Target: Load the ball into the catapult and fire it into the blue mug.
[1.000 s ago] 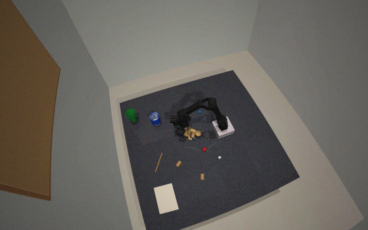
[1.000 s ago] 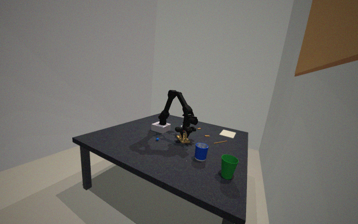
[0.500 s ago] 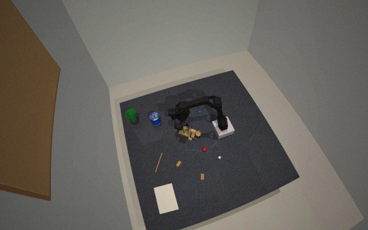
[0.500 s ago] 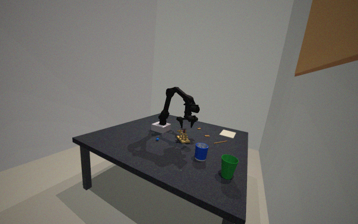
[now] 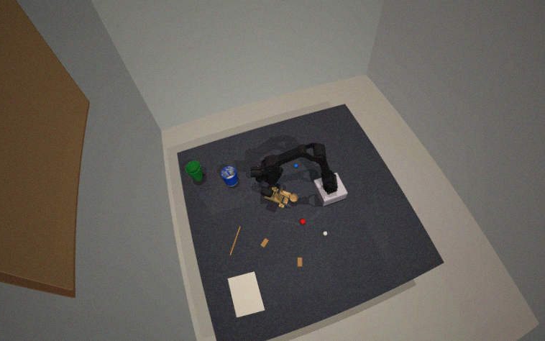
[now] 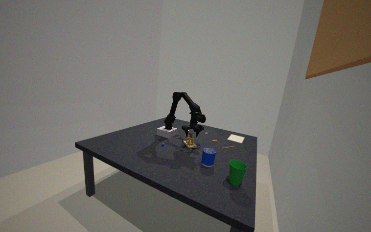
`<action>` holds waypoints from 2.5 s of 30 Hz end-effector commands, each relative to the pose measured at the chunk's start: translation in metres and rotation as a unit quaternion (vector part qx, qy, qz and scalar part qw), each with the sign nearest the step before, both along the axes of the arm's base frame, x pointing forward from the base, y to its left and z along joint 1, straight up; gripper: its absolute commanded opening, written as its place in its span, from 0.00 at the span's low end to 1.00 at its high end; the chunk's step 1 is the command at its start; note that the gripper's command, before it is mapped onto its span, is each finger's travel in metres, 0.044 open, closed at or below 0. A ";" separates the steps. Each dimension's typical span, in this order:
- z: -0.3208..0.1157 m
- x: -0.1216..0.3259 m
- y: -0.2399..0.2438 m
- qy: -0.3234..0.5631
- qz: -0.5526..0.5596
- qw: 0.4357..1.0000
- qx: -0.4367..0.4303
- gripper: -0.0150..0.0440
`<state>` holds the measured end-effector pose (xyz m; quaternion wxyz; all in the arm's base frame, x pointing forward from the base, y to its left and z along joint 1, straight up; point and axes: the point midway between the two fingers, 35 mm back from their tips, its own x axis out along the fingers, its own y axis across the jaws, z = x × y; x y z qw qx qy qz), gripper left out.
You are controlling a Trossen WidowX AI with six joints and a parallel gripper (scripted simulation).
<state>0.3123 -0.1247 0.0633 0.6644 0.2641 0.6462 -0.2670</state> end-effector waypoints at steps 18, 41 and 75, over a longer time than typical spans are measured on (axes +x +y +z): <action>-0.031 0.002 -0.001 -0.002 0.001 1.000 0.000 1.00; -0.055 0.003 -0.001 -0.004 0.000 1.000 -0.002 0.87; -0.021 0.004 -0.002 -0.002 0.000 1.000 -0.001 0.25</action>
